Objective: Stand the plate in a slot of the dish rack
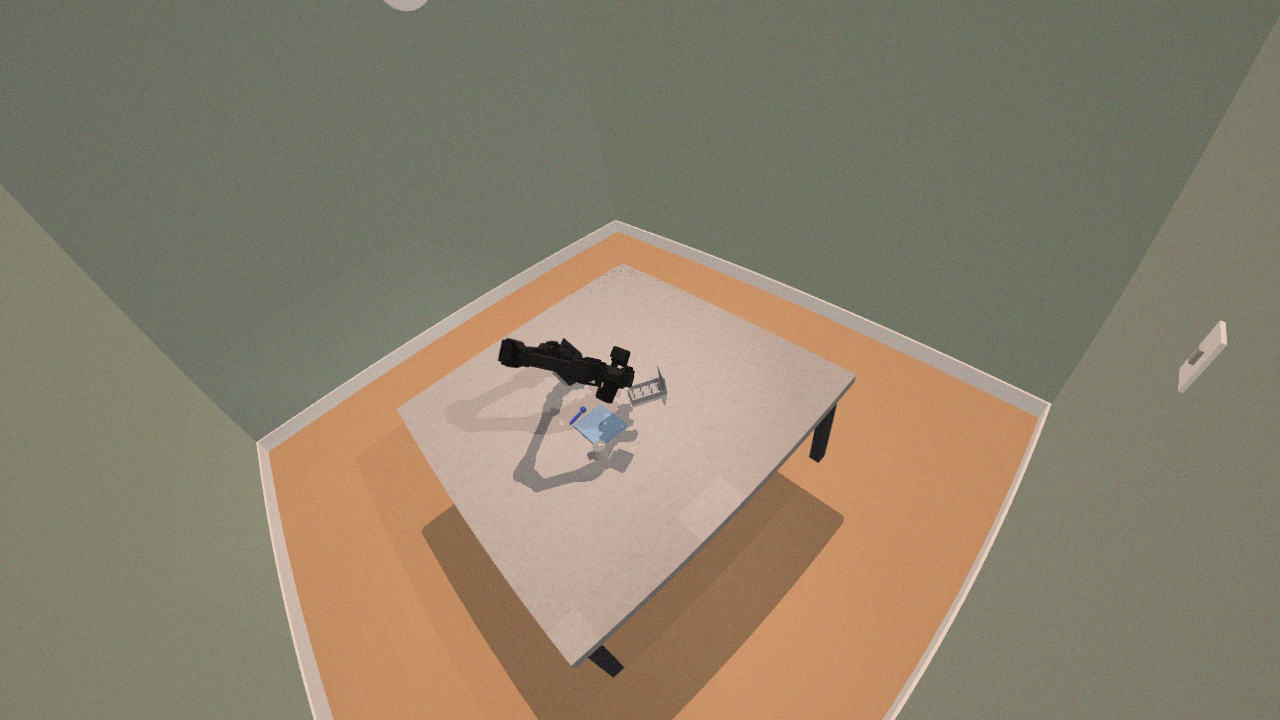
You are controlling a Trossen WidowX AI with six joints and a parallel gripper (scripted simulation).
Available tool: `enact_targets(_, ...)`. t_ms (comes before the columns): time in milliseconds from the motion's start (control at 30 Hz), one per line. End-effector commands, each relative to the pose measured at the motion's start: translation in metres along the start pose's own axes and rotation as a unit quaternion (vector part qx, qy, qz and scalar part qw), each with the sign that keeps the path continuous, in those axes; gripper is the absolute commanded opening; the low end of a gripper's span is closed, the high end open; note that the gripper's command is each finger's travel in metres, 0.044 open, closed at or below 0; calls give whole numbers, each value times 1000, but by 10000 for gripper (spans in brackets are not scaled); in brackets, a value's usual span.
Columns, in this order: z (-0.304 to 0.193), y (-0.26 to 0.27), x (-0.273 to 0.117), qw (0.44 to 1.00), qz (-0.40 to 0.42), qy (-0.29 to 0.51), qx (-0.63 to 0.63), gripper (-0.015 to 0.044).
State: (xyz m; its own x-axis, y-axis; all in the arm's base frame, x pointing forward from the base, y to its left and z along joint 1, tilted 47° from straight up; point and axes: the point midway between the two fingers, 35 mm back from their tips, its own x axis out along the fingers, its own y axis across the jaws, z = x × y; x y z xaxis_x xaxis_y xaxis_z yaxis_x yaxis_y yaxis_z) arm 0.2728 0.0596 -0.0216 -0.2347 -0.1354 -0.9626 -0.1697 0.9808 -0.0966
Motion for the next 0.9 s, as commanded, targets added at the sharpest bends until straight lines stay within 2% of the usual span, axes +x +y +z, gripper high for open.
enact_targets(0,1,-2,4,999,31,-14,-36,0)
enact_targets(467,2,-15,17,973,121,-97,-170,0)
enact_targets(867,1,-27,23,925,157,-201,-283,0)
